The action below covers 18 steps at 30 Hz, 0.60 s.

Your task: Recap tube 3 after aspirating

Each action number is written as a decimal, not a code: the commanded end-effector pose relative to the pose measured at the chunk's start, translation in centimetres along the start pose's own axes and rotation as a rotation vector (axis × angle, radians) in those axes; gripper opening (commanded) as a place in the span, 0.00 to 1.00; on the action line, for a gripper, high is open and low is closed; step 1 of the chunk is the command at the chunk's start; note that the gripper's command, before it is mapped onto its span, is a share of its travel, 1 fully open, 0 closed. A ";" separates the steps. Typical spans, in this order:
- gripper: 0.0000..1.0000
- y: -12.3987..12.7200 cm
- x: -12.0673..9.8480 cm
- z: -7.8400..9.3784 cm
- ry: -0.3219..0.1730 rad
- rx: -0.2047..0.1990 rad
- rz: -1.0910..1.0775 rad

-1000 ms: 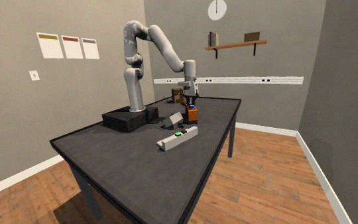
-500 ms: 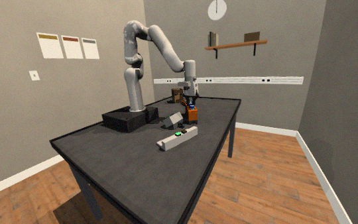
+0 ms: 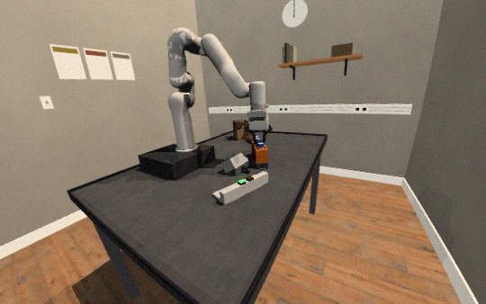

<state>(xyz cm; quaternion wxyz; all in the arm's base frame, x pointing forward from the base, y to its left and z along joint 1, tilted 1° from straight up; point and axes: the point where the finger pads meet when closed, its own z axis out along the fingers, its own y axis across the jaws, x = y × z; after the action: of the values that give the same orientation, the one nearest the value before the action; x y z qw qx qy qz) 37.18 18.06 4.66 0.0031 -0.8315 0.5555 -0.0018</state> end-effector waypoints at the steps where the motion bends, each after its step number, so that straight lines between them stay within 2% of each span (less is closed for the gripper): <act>1: 0.46 -0.1 0.0 -0.1 0.005 0.004 -0.279; 3: 0.46 -0.1 0.0 -0.1 0.005 0.004 -0.383; 5: 0.46 -0.1 0.0 -0.1 0.005 0.004 -0.383; 7: 0.46 -0.1 0.0 -0.1 0.006 0.003 -0.569; 16: 0.46 -0.1 0.0 -0.1 0.007 0.002 -1.004; 18: 0.46 -0.1 0.0 -0.1 0.007 0.002 -1.012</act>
<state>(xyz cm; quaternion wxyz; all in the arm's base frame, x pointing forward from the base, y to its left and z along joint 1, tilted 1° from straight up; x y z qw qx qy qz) 37.18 18.06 4.66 0.0020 -0.9886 0.1505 -0.0030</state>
